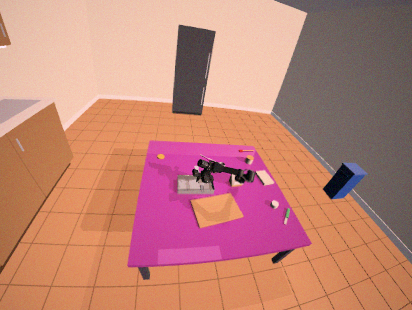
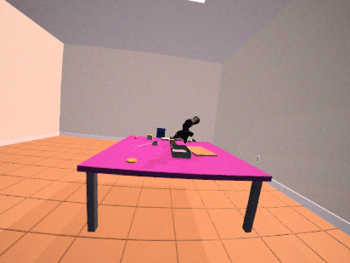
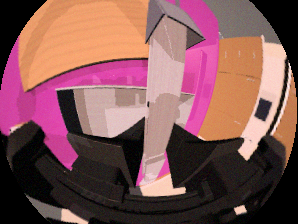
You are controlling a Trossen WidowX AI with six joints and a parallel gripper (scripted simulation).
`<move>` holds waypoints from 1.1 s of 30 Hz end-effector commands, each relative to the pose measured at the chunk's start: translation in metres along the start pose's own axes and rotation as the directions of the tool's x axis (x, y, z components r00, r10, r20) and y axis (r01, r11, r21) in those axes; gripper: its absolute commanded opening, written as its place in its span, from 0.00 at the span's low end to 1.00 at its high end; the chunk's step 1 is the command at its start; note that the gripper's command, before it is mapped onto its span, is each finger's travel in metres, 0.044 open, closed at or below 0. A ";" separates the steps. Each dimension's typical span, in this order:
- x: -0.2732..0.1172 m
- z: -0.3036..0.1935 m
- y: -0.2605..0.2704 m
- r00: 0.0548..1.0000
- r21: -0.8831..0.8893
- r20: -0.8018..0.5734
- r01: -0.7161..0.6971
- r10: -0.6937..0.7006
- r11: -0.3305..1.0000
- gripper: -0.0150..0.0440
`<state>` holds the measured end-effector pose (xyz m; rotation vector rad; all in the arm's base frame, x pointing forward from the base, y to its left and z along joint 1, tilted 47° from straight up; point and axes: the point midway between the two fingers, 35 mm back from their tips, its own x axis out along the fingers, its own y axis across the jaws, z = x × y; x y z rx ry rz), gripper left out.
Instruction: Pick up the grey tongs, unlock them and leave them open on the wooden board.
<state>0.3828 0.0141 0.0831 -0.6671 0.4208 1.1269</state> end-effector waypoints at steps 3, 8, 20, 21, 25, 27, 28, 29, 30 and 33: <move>0.002 -0.002 -0.004 0.997 0.031 -0.018 -0.068 0.069 0.997 0.00; 0.003 -0.003 -0.004 0.992 0.060 -0.025 -0.123 0.125 0.991 0.00; 0.004 -0.003 -0.004 0.965 0.127 -0.029 -0.255 0.261 0.959 0.00; 0.004 -0.003 -0.003 0.962 0.133 -0.029 -0.266 0.272 0.955 0.00; 0.003 -0.003 -0.003 0.948 0.154 -0.026 -0.310 0.317 0.938 0.00; 0.003 -0.002 -0.002 0.940 0.165 -0.024 -0.331 0.340 0.929 0.00; 0.002 -0.002 -0.002 0.936 0.170 -0.022 -0.342 0.351 0.924 0.00; 0.002 -0.002 -0.002 0.932 0.175 -0.021 -0.353 0.362 0.919 0.00; 0.002 -0.001 -0.001 0.928 0.180 -0.019 -0.364 0.373 0.914 0.00; 0.001 0.000 0.000 0.914 0.195 -0.014 -0.396 0.406 0.897 0.00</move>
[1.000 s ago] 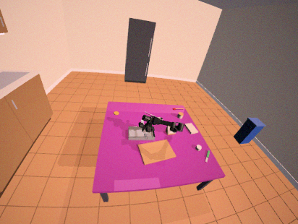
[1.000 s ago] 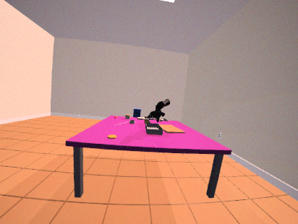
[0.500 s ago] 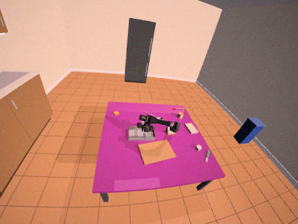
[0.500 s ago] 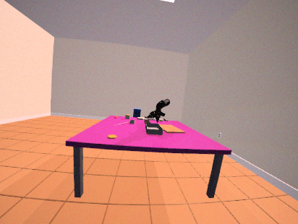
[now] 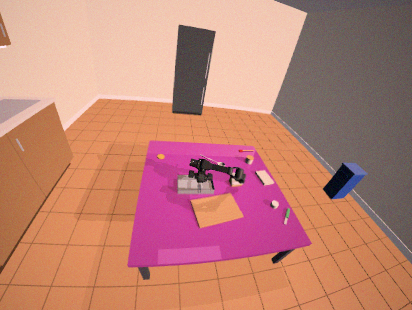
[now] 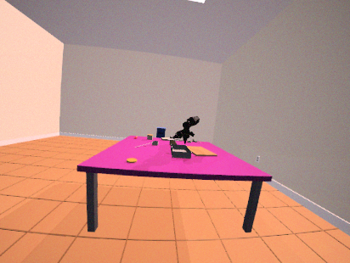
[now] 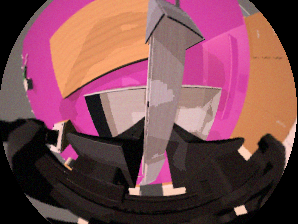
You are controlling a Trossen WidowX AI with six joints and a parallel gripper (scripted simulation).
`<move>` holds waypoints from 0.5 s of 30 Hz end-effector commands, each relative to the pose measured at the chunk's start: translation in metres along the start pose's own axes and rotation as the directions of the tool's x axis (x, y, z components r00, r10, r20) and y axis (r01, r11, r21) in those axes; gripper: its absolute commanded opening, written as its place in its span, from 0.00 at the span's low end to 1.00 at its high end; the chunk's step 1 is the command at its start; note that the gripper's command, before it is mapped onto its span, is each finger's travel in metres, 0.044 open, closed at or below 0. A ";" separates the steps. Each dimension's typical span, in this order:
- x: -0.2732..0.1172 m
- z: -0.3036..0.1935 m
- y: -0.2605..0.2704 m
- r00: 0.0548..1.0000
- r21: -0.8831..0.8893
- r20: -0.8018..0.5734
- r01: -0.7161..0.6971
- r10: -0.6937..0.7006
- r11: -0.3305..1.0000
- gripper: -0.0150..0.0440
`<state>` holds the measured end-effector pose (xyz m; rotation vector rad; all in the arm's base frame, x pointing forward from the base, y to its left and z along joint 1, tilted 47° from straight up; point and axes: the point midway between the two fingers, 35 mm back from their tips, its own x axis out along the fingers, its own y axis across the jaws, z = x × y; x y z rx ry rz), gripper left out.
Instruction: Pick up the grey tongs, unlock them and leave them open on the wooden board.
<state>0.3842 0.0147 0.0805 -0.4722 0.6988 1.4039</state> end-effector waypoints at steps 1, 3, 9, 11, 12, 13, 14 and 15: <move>-0.002 0.001 0.001 0.998 0.017 -0.006 -0.055 0.055 0.998 0.00; -0.002 0.002 0.002 0.998 0.020 -0.006 -0.063 0.063 0.998 0.00; -0.002 0.002 0.002 0.998 0.020 -0.006 -0.063 0.063 0.998 0.00; -0.002 0.002 0.002 0.998 0.020 -0.006 -0.063 0.063 0.998 0.00; -0.002 0.002 0.002 0.998 0.020 -0.006 -0.063 0.063 0.998 0.00; -0.002 0.002 0.002 0.998 0.029 -0.002 -0.060 0.060 0.998 0.00; -0.003 0.004 0.003 0.998 0.038 -0.002 -0.059 0.059 0.998 0.00; -0.004 0.007 0.004 0.998 0.051 -0.003 -0.057 0.058 0.997 0.00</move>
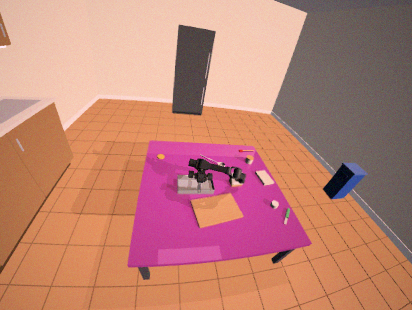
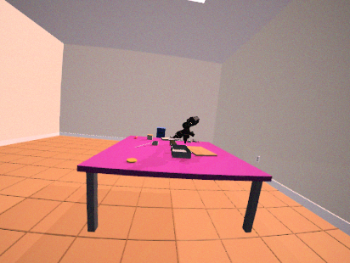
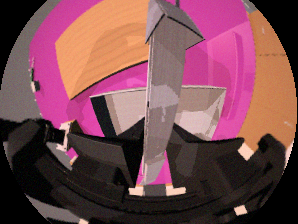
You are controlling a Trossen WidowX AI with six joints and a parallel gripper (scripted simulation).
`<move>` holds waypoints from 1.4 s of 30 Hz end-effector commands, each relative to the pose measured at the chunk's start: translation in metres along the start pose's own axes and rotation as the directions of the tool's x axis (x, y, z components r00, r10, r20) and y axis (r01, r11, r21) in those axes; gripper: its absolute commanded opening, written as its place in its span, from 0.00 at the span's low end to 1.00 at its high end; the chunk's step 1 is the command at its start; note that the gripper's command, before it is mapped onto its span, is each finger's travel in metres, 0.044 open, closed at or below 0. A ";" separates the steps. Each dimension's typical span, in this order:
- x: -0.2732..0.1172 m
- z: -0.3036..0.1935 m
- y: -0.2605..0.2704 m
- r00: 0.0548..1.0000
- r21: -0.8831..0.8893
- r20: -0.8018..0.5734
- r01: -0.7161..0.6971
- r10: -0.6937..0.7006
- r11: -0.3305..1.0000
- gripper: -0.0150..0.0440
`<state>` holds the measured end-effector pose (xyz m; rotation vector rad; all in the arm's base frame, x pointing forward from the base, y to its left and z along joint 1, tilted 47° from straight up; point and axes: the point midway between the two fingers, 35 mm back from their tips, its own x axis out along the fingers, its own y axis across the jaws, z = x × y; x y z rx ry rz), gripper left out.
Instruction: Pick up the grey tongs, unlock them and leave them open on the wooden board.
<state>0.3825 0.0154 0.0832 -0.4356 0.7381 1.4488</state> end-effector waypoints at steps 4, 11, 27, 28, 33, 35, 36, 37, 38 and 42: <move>-0.014 0.022 0.011 1.000 0.113 -0.004 0.013 -0.013 0.993 0.00; -0.036 0.057 0.033 0.999 0.301 -0.011 0.038 -0.036 0.953 0.00; -0.059 0.098 0.068 0.998 0.513 -0.014 0.059 -0.061 0.856 0.00; -0.059 0.098 0.068 0.998 0.517 -0.013 0.059 -0.061 0.854 0.00; -0.060 0.108 0.078 0.998 0.587 -0.003 0.055 -0.066 0.808 0.00; -0.060 0.114 0.084 0.998 0.629 0.004 0.051 -0.069 0.776 0.00; -0.060 0.117 0.088 0.998 0.650 0.008 0.048 -0.070 0.759 0.00; -0.060 0.119 0.091 0.997 0.670 0.012 0.045 -0.071 0.741 0.00; -0.060 0.122 0.094 0.997 0.690 0.015 0.042 -0.072 0.723 0.00; -0.060 0.133 0.108 0.997 0.763 0.030 0.026 -0.076 0.645 0.00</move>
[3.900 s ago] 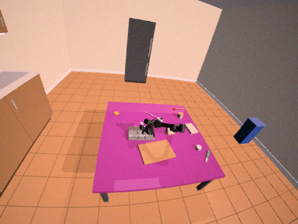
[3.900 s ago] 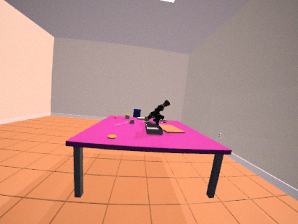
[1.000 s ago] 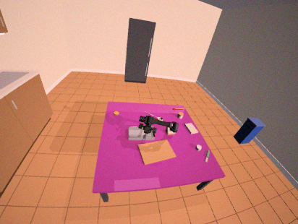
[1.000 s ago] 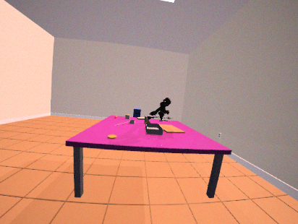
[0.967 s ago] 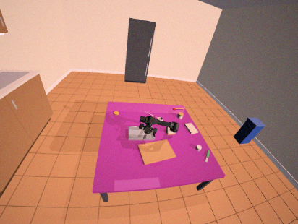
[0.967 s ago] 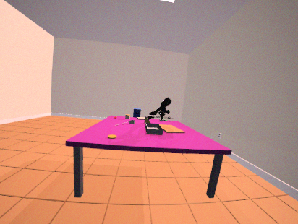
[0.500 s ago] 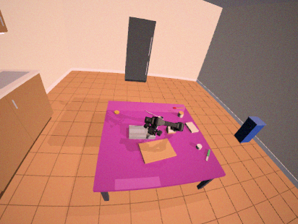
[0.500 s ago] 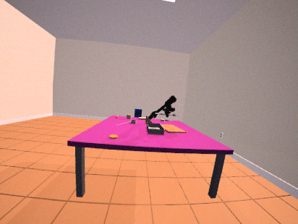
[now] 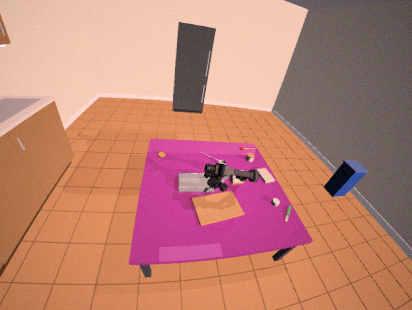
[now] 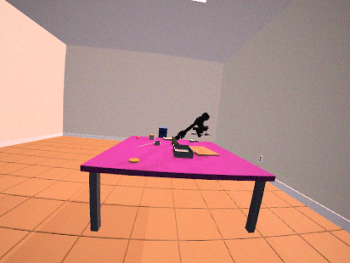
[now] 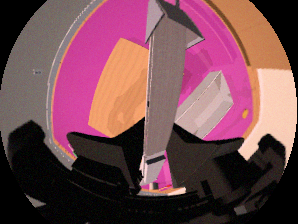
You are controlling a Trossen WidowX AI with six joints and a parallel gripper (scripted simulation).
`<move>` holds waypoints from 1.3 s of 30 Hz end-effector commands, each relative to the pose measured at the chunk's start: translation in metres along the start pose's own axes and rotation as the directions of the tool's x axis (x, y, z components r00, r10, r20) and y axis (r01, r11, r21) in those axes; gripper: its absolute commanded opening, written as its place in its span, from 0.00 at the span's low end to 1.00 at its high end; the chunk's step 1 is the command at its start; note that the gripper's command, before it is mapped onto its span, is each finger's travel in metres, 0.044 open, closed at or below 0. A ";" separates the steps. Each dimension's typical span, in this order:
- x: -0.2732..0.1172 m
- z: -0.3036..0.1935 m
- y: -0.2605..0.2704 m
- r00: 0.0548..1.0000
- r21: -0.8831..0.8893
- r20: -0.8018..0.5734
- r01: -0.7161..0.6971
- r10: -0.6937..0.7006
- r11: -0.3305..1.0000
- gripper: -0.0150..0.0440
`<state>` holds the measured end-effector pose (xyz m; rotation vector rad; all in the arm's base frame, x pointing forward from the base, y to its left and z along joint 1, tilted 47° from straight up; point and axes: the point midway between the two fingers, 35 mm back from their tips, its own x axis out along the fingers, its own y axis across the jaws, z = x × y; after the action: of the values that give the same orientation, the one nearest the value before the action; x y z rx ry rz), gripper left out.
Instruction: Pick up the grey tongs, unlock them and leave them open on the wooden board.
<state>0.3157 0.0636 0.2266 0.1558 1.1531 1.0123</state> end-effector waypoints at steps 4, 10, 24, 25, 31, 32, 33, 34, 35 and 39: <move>-0.002 -0.004 0.034 1.000 0.215 0.025 -0.023 0.018 0.976 0.00; -0.003 -0.009 0.059 0.999 0.369 0.044 -0.046 0.032 0.928 0.00; -0.004 -0.014 0.077 0.997 0.477 0.057 -0.067 0.045 0.877 0.00; -0.004 -0.014 0.077 0.997 0.477 0.057 -0.067 0.045 0.877 0.00; -0.003 -0.015 0.077 0.998 0.475 0.059 -0.060 0.037 0.878 0.00; -0.003 -0.015 0.077 0.998 0.474 0.061 -0.054 0.028 0.879 0.00; -0.003 -0.016 0.077 0.998 0.472 0.064 -0.046 0.018 0.881 0.00; -0.002 -0.017 0.077 0.998 0.469 0.067 -0.036 0.005 0.882 0.00; -0.002 -0.018 0.077 0.997 0.467 0.072 -0.024 -0.011 0.884 0.00; 0.000 -0.022 0.076 0.992 0.457 0.097 0.023 -0.075 0.889 0.00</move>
<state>0.2562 0.0992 0.2630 0.5742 1.3079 0.7035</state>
